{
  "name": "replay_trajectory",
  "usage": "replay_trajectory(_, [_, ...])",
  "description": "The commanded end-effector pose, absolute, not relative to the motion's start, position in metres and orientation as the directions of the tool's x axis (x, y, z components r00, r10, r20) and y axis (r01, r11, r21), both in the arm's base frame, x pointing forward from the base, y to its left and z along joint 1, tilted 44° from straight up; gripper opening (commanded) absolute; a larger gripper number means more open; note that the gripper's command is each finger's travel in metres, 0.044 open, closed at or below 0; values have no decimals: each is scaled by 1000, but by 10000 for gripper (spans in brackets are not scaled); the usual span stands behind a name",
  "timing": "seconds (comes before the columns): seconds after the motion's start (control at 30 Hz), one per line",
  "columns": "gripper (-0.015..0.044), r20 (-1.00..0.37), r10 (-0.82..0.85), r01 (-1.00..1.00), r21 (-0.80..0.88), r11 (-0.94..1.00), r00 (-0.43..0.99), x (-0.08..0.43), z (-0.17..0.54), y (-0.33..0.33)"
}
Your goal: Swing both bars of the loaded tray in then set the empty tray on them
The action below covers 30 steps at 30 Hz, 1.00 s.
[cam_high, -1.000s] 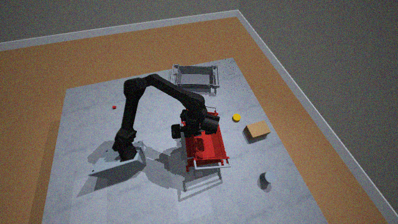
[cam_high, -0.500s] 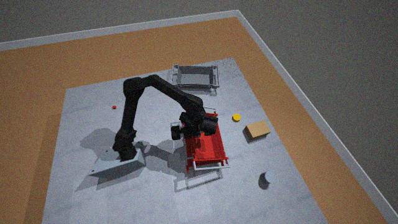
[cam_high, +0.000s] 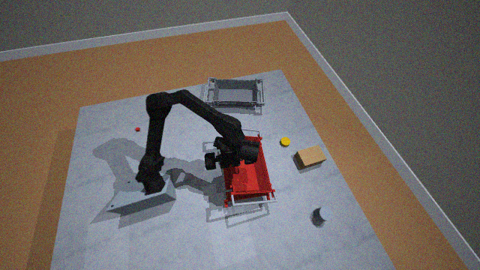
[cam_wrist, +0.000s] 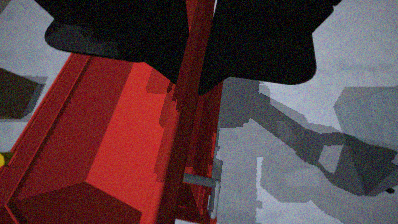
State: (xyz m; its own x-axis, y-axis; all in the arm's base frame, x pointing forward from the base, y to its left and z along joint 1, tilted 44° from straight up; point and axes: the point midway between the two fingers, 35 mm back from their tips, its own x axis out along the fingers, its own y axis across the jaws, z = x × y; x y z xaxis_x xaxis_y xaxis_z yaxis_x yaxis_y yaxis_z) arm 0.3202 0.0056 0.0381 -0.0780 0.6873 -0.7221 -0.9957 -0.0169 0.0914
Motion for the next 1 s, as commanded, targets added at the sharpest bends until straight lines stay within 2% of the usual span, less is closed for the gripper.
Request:
replay_trajectory(0.0, [0,-721,688,-995,96,-21,-84,316,36,9])
replay_trajectory(0.97, [0,-721,688,-995,96,-21,-84,306,25,19])
